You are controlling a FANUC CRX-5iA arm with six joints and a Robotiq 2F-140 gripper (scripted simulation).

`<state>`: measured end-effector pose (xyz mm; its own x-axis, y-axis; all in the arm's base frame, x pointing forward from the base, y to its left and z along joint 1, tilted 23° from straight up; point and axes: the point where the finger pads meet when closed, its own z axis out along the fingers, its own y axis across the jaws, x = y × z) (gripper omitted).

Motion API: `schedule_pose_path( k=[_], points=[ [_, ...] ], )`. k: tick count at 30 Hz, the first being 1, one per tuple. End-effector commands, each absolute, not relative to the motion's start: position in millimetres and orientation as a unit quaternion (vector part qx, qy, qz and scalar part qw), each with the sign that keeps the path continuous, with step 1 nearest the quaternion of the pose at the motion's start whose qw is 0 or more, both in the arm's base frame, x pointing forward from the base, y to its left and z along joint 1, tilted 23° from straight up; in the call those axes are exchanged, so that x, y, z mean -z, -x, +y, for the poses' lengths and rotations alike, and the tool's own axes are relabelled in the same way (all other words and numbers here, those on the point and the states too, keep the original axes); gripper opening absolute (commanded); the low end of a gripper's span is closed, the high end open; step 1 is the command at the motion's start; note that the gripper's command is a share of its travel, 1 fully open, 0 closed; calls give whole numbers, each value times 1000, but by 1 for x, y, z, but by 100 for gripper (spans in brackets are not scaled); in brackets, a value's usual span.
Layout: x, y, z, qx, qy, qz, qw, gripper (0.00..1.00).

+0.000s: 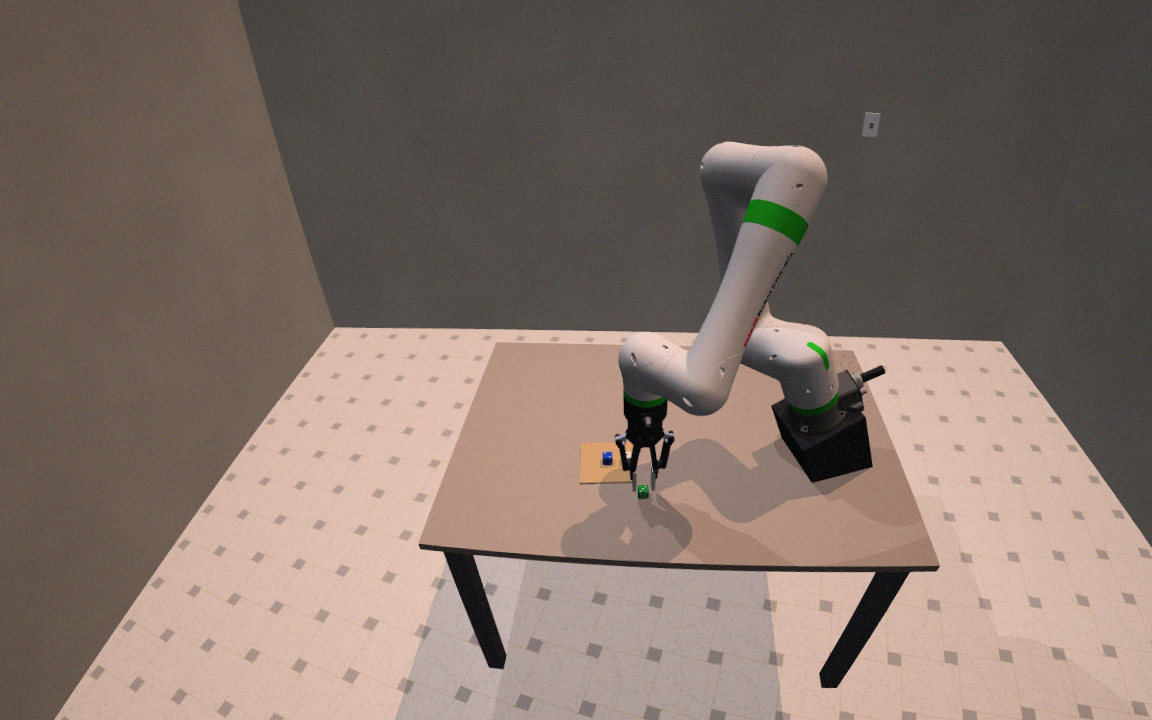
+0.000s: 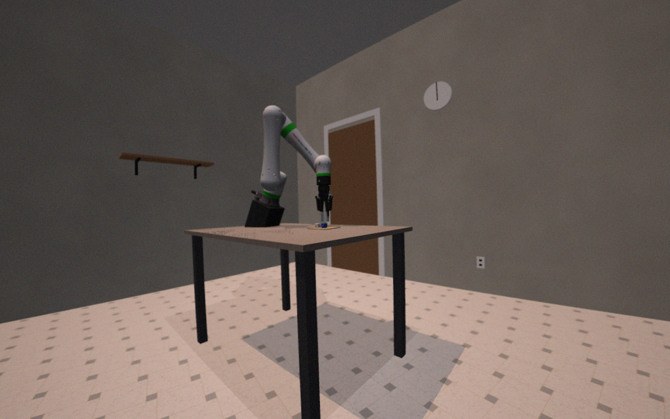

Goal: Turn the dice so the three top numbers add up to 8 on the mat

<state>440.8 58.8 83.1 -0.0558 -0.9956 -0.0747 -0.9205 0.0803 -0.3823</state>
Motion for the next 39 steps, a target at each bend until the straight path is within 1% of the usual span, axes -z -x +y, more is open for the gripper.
schedule_pose_path(
  k=[1,25,39],
  points=[
    [-83,-441,59,117,668,717,161,25],
    [-81,-442,59,117,668,717,161,25],
    [-61,-450,60,117,668,717,161,25]
  ],
)
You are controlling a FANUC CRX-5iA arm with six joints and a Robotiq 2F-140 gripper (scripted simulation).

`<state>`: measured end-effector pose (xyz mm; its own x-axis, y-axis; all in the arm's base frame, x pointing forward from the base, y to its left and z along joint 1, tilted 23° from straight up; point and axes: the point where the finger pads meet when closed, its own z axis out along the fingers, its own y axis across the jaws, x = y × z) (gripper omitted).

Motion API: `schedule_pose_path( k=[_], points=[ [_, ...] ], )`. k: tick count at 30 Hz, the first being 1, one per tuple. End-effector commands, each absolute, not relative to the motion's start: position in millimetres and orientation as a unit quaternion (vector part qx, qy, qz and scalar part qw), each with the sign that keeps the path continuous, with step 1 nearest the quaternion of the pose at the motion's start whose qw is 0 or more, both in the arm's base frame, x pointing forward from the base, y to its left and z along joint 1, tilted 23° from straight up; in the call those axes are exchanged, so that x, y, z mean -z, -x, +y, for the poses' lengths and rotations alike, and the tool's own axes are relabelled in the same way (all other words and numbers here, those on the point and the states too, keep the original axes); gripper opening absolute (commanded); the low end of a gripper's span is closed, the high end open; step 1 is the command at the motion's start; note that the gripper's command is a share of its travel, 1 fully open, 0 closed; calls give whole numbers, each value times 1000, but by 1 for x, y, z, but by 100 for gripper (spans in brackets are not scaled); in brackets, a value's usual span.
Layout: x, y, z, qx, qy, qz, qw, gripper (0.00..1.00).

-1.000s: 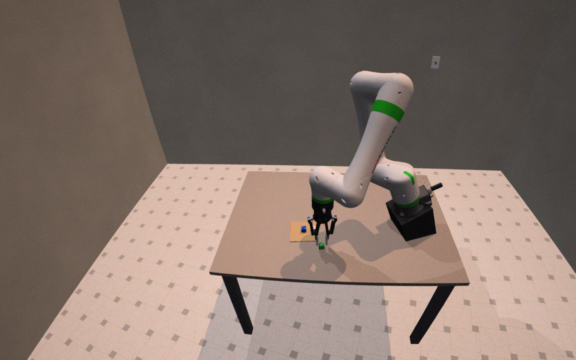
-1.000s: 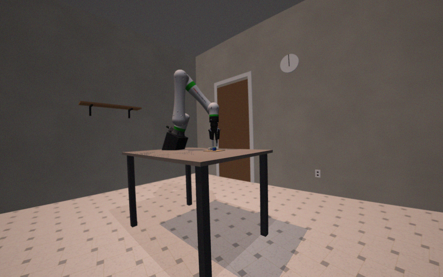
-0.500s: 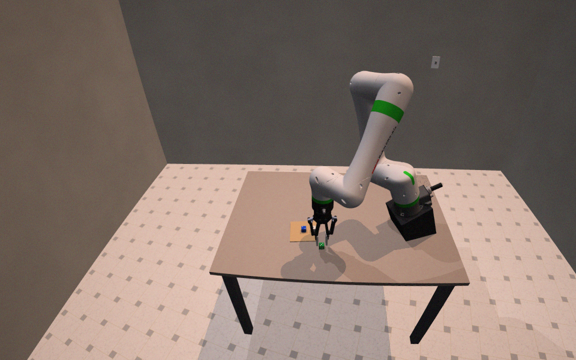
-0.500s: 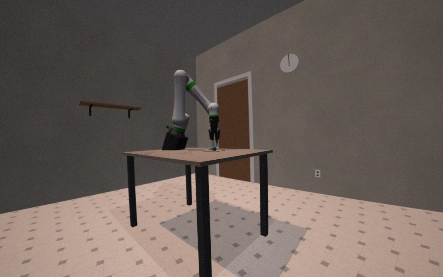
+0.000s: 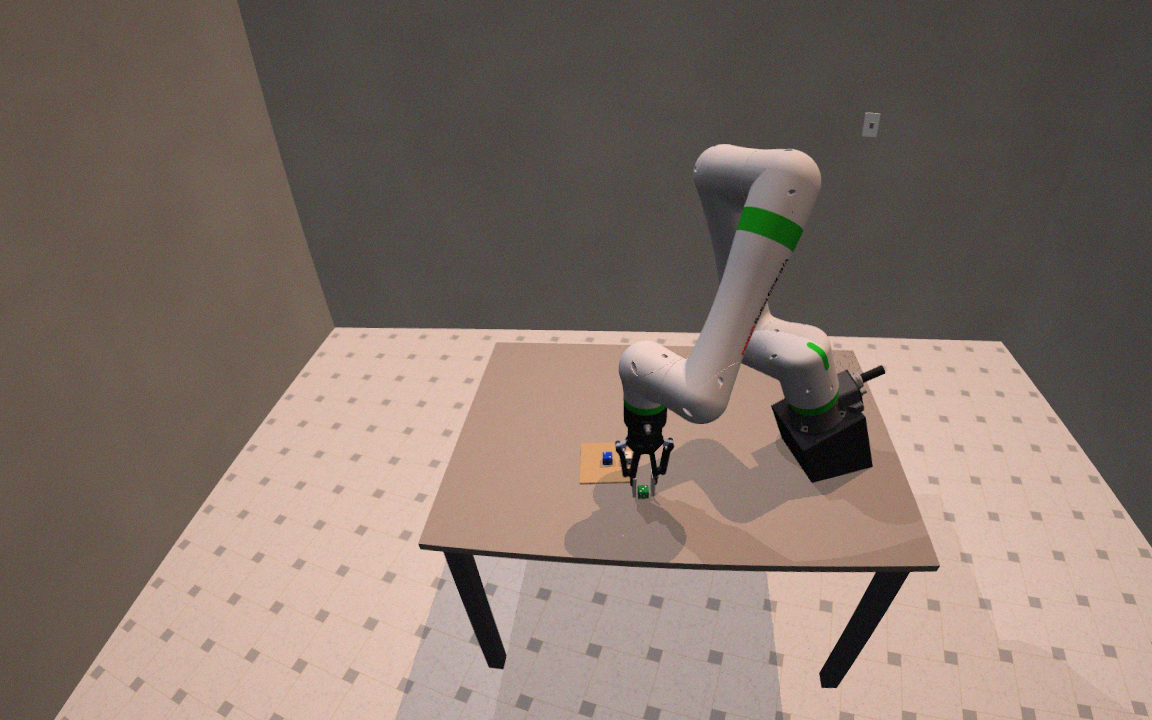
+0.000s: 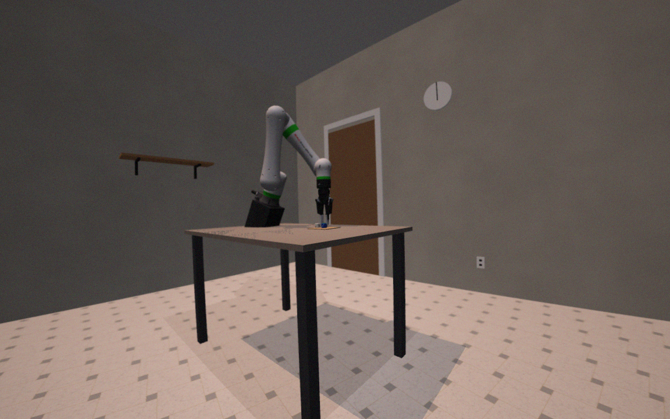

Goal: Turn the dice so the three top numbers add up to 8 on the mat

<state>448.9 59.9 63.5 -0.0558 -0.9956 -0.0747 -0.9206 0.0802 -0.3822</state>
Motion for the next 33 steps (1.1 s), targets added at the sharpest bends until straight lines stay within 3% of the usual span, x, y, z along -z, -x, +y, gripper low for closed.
schedule_pose_path(
  k=[1,33],
  points=[
    [-60,-451,60,117,668,717,161,25],
    [-56,-452,60,117,668,717,161,25]
  ],
)
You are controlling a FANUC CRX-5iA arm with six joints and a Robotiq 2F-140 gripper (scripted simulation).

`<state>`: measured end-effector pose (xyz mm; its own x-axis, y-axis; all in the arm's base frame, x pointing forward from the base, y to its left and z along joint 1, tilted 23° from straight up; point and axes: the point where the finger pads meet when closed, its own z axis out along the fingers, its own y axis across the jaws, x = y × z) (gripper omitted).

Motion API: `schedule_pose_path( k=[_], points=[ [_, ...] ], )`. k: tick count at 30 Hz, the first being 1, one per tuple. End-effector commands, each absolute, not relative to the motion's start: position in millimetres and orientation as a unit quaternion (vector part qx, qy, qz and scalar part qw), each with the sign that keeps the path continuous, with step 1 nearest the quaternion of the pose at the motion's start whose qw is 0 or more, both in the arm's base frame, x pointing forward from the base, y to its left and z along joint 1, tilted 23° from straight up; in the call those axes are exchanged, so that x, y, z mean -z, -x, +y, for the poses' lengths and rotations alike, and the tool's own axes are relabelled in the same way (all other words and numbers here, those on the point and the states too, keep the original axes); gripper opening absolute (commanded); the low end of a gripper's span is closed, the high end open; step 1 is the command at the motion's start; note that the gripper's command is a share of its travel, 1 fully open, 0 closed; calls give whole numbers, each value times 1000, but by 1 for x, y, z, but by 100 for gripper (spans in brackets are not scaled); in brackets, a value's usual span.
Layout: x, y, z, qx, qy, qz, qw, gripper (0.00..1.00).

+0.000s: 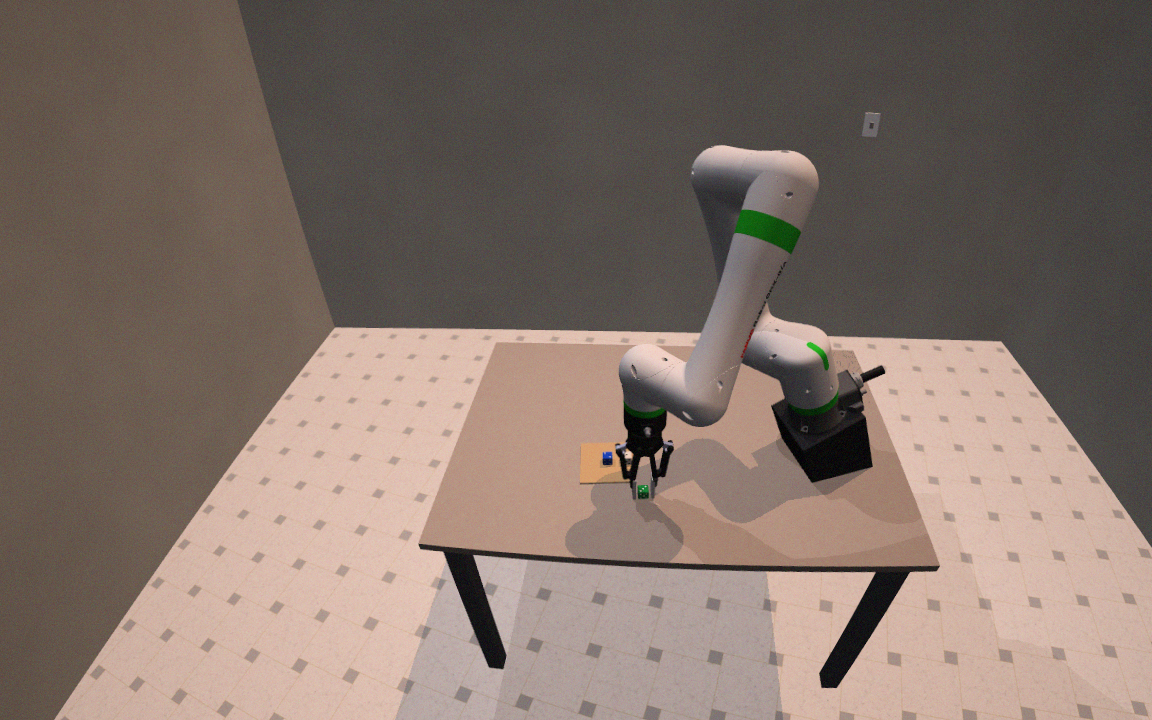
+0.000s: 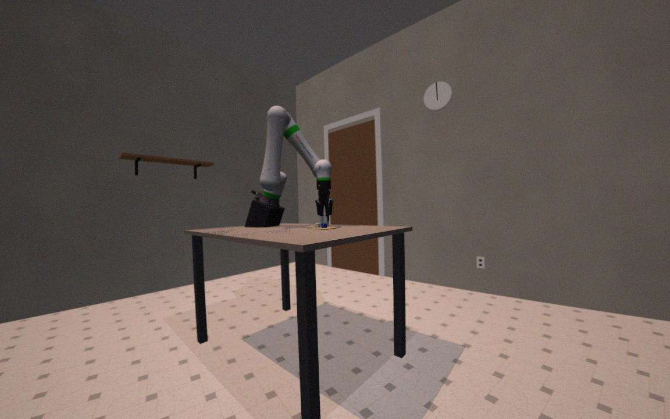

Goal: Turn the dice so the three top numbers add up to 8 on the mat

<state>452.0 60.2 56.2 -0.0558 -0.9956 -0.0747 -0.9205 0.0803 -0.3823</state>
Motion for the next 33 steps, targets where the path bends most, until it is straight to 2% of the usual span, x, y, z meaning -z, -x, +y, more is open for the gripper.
schedule_pose_path(
  k=[1,12,13,33],
  points=[
    [-56,-452,60,117,668,717,161,25],
    [-56,-452,60,117,668,717,161,25],
    [-56,-452,60,117,668,717,161,13],
    [-56,-452,60,117,668,717,161,13]
  ],
)
